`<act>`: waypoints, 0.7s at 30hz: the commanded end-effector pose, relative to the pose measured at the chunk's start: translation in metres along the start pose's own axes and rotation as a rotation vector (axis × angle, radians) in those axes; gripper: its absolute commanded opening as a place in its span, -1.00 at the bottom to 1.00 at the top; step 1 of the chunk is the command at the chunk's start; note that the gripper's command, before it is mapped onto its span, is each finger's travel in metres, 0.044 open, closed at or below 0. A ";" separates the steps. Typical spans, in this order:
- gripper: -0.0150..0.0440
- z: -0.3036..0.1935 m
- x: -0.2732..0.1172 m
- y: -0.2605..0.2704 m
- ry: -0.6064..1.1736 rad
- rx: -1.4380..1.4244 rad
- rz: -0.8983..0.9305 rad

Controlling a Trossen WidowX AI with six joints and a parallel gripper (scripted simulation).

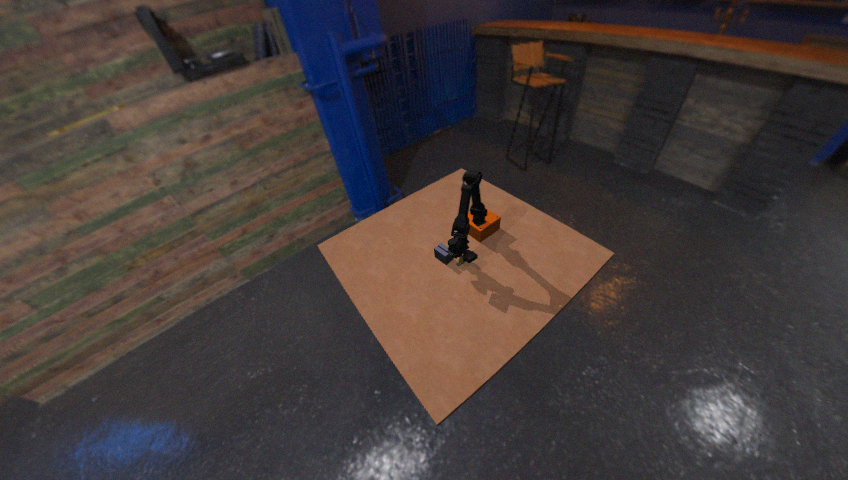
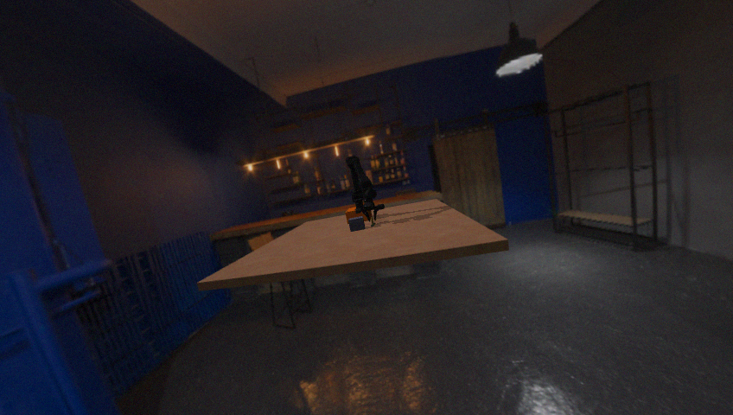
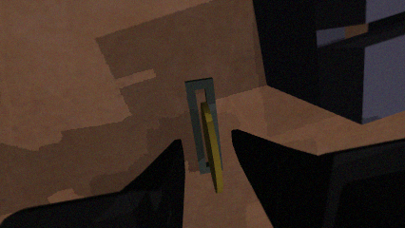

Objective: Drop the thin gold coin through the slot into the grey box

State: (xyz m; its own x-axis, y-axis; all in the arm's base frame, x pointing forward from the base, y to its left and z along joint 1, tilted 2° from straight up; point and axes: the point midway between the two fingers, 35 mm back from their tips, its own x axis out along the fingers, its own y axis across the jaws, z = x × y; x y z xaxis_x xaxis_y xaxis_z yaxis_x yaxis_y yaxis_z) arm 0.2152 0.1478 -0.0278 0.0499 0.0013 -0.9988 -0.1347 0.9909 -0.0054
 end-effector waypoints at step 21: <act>-0.49 -0.002 0.015 -0.002 0.003 -0.001 -0.004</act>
State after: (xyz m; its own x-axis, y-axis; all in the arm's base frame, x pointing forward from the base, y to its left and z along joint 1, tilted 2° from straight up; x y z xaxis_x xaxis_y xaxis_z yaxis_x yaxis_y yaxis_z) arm 0.2135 0.1461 -0.0429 0.0458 -0.0016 -0.9989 -0.1330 0.9911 -0.0077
